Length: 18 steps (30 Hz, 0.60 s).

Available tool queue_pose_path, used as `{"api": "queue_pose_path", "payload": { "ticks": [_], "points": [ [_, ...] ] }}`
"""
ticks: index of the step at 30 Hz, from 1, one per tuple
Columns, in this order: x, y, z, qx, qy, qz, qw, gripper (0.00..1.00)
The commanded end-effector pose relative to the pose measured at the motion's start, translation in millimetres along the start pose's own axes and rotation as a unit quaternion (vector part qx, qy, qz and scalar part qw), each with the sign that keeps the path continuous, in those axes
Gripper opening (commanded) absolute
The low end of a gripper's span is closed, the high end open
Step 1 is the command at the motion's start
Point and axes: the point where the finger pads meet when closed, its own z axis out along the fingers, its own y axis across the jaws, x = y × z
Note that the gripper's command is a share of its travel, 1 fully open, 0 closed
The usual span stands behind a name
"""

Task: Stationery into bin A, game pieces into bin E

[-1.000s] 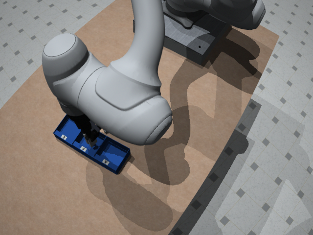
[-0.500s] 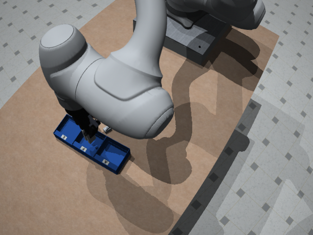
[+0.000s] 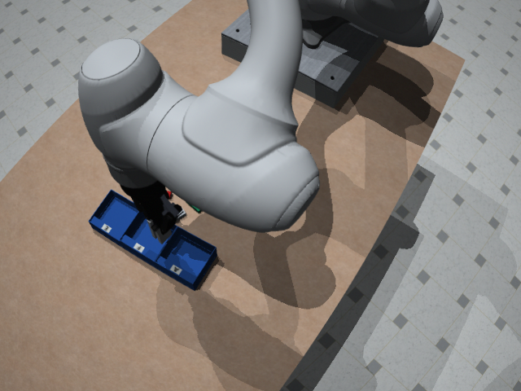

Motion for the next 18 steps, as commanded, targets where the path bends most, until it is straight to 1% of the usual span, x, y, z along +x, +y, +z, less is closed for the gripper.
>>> {"api": "queue_pose_path", "payload": {
  "ticks": [1, 2, 10, 18],
  "points": [
    [-3, -17, 0, 0.000, 0.000, 0.000, 1.000, 0.05],
    [-3, -17, 0, 0.000, 0.000, 0.000, 1.000, 0.05],
    [-11, -55, 0, 0.000, 0.000, 0.000, 1.000, 0.05],
    [-11, -55, 3, 0.000, 0.000, 0.000, 1.000, 0.05]
  ]
}}
